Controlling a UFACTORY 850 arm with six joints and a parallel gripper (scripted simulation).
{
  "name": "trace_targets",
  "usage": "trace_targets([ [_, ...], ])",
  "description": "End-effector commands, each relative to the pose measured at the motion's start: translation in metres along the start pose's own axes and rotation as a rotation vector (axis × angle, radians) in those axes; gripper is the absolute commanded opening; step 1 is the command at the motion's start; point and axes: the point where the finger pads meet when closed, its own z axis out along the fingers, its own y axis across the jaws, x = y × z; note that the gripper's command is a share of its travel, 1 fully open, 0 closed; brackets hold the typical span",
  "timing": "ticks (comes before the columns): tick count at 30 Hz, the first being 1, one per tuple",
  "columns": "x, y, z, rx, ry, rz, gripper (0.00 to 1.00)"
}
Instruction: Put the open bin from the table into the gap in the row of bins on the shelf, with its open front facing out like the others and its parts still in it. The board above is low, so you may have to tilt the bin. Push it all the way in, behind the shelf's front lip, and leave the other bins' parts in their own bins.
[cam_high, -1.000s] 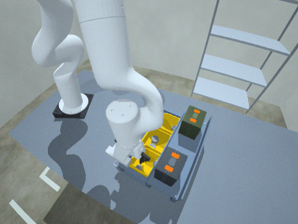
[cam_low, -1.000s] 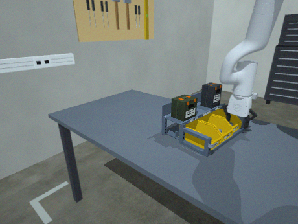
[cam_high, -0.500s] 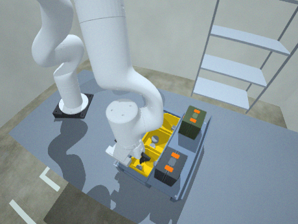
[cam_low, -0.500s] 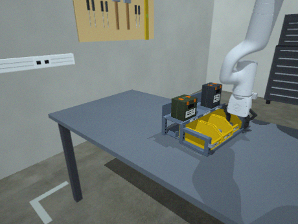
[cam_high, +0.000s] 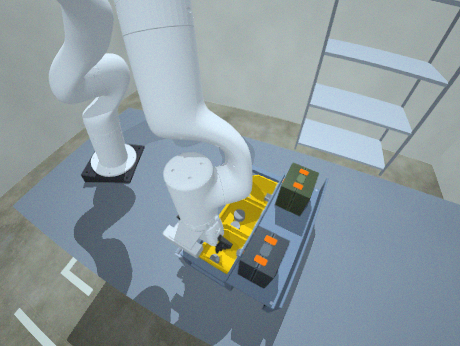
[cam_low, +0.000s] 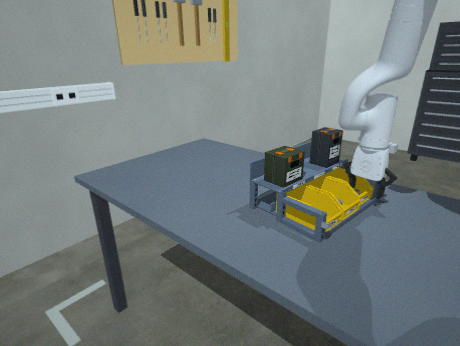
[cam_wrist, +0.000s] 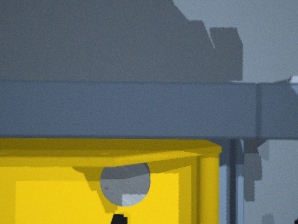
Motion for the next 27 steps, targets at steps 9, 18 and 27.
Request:
trace_targets([
  [9,0.000,-0.001,-0.017,0.002,0.000,0.000,1.00],
  [18,0.000,-0.001,-0.041,0.002,0.000,0.000,1.00],
  [27,0.000,-0.001,-0.073,0.002,0.000,0.000,1.00],
])
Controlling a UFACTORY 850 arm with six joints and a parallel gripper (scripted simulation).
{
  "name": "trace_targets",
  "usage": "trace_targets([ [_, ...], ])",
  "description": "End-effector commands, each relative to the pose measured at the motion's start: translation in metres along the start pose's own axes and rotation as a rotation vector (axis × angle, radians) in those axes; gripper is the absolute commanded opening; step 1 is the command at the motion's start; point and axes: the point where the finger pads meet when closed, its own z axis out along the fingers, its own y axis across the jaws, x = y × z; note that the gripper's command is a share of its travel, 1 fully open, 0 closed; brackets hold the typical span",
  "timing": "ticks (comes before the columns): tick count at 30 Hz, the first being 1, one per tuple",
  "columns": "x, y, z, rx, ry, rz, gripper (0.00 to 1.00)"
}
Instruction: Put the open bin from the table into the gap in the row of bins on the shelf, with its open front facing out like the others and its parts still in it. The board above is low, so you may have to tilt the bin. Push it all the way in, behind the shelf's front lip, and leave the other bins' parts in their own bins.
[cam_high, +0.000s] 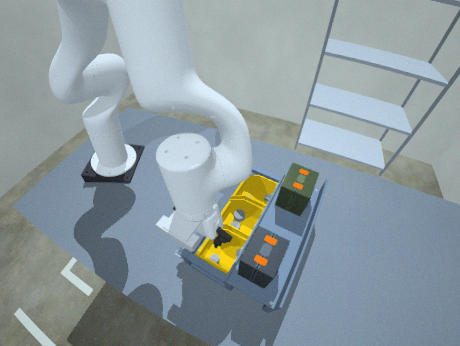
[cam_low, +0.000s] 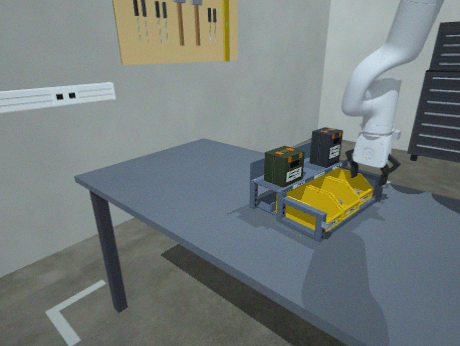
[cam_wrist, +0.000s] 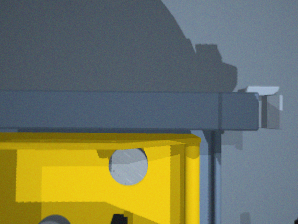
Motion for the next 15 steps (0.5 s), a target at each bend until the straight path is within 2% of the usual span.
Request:
trace_targets([
  [1,0.000,-0.002,-0.040,0.004,0.002,-0.001,1.00],
  [2,0.000,-0.002,-0.051,0.004,0.002,-0.001,1.00],
  [15,0.000,-0.002,-0.051,0.004,0.002,-0.001,1.00],
])
